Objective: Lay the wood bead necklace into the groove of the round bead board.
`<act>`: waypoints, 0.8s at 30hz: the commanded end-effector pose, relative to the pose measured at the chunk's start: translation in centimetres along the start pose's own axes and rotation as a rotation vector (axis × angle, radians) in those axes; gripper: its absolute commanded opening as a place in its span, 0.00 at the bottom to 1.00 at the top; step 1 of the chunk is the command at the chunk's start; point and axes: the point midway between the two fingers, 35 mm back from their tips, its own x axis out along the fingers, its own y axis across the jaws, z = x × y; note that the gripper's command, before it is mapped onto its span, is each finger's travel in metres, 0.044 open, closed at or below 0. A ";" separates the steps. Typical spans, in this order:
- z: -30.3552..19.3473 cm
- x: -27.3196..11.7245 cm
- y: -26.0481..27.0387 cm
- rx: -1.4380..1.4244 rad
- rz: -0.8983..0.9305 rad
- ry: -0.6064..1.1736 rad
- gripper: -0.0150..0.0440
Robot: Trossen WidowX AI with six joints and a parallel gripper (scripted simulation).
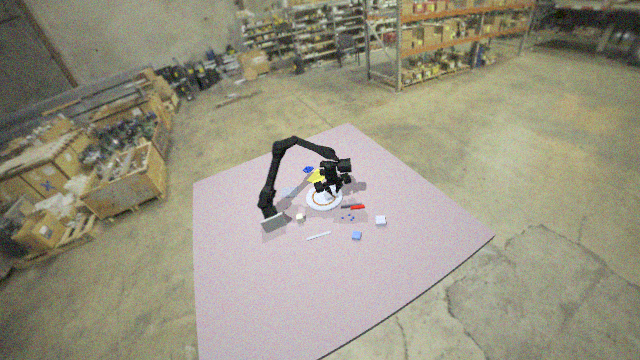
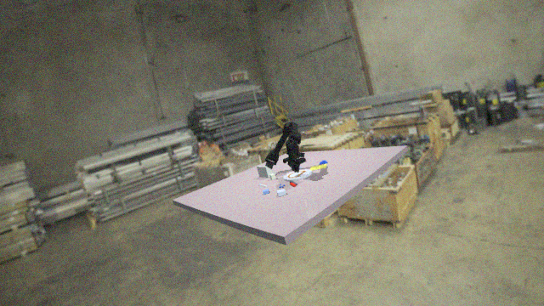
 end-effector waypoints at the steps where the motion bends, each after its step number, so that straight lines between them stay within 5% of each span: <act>1: -0.1 -0.2 -0.1 0.001 -0.006 0.000 0.46; 24: 0.0 2.5 0.0 -0.001 0.000 0.001 0.41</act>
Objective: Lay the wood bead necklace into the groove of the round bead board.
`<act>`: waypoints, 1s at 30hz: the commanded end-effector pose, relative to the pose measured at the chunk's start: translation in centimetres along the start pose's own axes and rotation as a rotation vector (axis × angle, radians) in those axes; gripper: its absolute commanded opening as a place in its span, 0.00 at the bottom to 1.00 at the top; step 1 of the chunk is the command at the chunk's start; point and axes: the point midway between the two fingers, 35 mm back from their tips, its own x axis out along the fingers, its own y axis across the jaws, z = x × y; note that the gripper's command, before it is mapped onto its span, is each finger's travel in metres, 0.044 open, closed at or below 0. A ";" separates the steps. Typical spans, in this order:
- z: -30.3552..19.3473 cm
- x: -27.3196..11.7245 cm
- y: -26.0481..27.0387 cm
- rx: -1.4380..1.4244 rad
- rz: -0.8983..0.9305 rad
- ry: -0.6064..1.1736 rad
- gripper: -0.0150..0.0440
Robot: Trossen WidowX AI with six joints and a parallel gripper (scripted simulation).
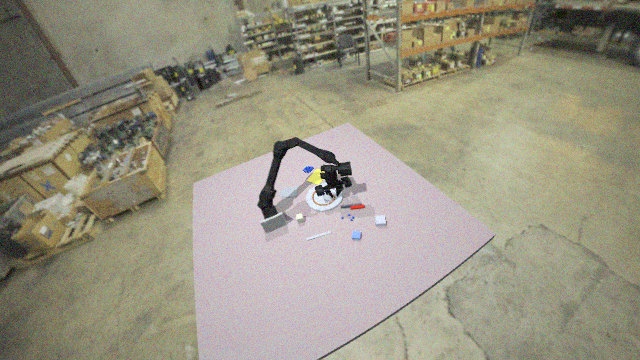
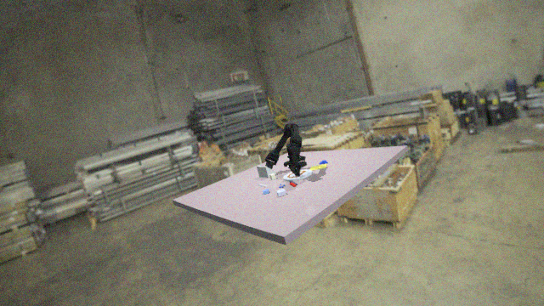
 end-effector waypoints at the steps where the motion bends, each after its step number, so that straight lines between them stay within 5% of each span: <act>1: 0.0 -0.1 0.0 0.000 -0.001 0.000 0.37; 4: 0.0 -0.1 0.0 0.000 -0.001 0.000 0.25; 30: 0.0 -0.1 0.0 0.000 -0.001 0.000 0.25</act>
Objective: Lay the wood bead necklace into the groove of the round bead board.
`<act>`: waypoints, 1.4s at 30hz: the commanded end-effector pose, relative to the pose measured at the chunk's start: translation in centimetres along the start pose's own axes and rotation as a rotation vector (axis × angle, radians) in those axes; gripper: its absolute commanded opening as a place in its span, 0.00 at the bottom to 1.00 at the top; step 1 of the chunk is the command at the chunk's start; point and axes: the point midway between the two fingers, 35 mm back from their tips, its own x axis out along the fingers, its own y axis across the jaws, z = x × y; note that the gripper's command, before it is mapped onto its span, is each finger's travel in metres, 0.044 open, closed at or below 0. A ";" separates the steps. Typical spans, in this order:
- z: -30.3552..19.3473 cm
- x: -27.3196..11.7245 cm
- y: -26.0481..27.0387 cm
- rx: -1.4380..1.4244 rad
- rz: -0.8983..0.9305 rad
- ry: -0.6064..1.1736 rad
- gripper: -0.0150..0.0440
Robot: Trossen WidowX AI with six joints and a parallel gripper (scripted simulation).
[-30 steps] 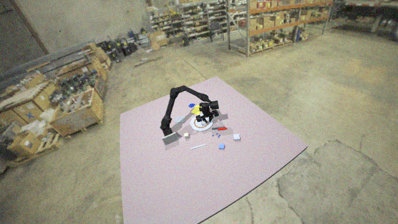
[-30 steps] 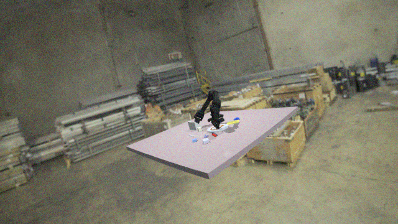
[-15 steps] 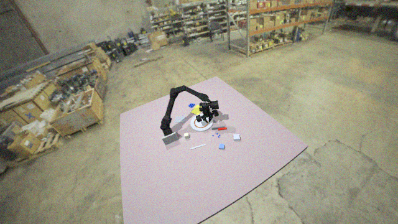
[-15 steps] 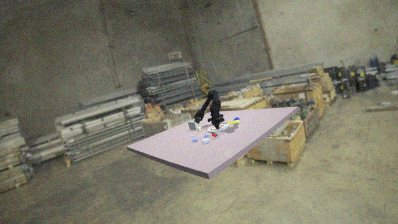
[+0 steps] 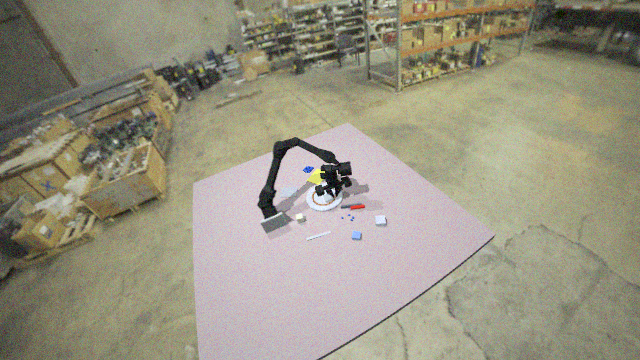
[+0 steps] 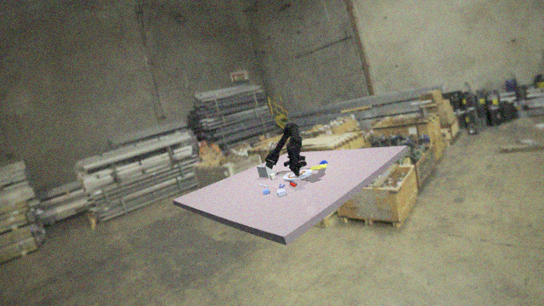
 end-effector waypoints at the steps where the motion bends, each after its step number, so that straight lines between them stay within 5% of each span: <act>1: 0.0 0.0 0.0 0.000 0.001 0.000 0.25; 38: 0.0 0.0 0.0 0.000 0.001 0.000 0.25; 42: 0.0 -0.5 0.0 0.003 0.001 -0.004 0.43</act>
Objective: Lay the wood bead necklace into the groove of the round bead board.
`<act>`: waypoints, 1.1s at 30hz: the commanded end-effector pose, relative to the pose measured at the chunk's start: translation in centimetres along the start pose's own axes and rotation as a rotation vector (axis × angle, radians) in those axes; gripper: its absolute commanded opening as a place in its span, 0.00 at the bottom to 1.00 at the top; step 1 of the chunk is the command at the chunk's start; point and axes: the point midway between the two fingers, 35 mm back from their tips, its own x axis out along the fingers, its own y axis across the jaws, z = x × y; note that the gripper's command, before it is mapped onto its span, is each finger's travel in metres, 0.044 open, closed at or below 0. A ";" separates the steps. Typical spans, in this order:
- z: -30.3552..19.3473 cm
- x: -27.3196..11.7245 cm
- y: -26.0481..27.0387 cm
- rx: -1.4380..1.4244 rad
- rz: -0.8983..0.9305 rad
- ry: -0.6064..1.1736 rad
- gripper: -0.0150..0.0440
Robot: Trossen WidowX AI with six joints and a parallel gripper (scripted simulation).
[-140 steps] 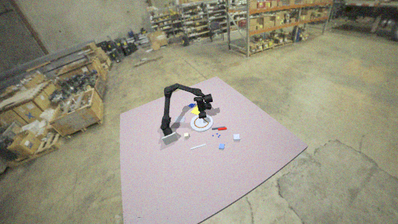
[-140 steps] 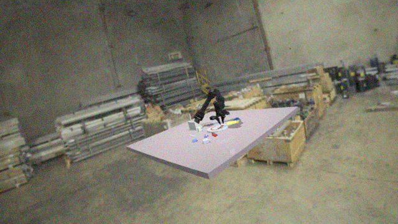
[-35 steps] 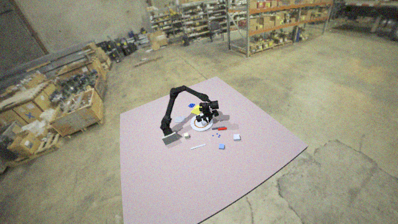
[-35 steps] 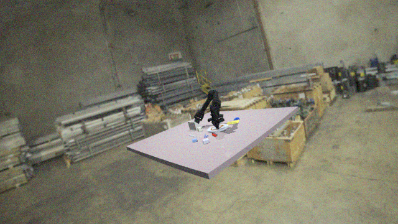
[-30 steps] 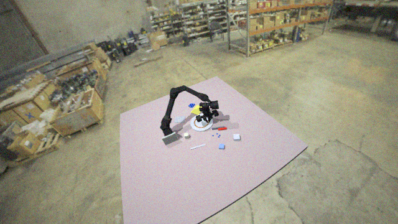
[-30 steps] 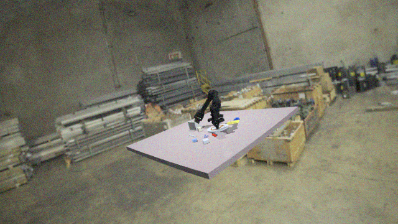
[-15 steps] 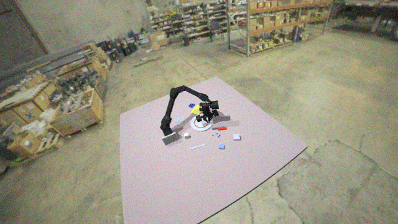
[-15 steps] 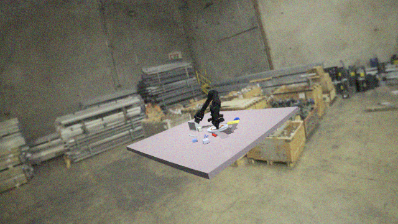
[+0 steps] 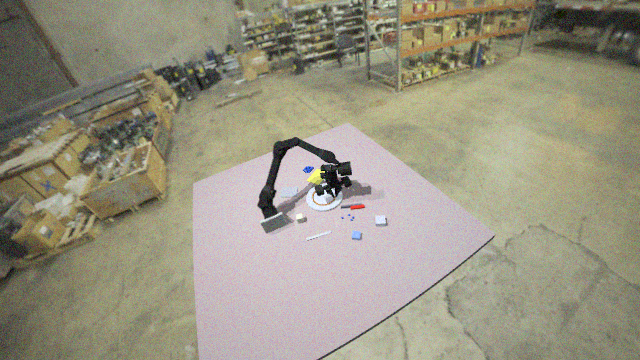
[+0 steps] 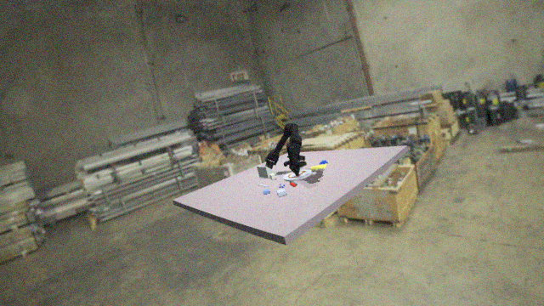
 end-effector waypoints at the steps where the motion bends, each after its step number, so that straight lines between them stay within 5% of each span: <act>1: 0.0 -0.5 0.0 0.000 -0.001 -0.003 0.48; 13: 0.0 -0.6 0.0 0.000 -0.001 -0.004 1.00; 31: 0.0 -0.6 0.0 0.000 -0.001 -0.004 1.00; 33: 0.0 -0.6 0.0 0.066 0.000 -0.004 0.91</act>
